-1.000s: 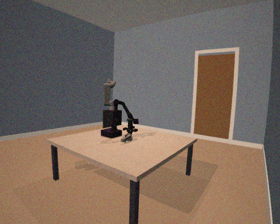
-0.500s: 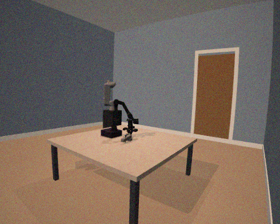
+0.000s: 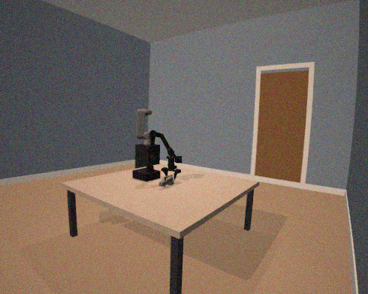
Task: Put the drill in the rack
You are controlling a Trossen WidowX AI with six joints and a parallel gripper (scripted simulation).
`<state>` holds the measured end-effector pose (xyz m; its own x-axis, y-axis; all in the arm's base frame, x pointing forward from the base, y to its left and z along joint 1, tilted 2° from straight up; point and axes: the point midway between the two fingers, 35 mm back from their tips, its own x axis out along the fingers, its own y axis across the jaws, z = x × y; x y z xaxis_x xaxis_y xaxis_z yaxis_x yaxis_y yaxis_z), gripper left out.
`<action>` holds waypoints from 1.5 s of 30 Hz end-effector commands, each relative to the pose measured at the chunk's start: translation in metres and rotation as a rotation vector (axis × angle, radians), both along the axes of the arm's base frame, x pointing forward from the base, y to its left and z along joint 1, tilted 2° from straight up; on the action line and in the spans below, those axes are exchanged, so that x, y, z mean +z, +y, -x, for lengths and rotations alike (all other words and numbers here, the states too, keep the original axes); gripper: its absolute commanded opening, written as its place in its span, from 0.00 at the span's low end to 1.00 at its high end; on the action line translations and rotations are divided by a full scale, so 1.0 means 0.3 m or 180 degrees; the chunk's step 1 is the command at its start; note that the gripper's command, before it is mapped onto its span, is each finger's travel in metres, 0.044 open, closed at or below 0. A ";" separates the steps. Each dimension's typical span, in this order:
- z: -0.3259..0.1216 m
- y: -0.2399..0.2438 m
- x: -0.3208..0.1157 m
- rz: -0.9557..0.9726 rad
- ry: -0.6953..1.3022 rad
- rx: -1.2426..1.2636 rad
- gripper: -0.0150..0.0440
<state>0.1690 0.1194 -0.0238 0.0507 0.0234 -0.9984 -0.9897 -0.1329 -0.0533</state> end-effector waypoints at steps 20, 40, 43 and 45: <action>0.013 0.003 0.266 0.0088 -0.0014 -0.0019 1.00; -0.357 -0.041 0.959 -0.0922 -0.2858 0.1181 1.00; -0.354 -0.091 1.124 -0.0737 -0.3490 0.1436 1.00; -0.336 -0.125 1.234 -0.0542 -0.3906 0.1609 1.00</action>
<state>0.2782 0.0974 0.2899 0.7740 0.4247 -0.4695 -0.3608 -0.3134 -0.8784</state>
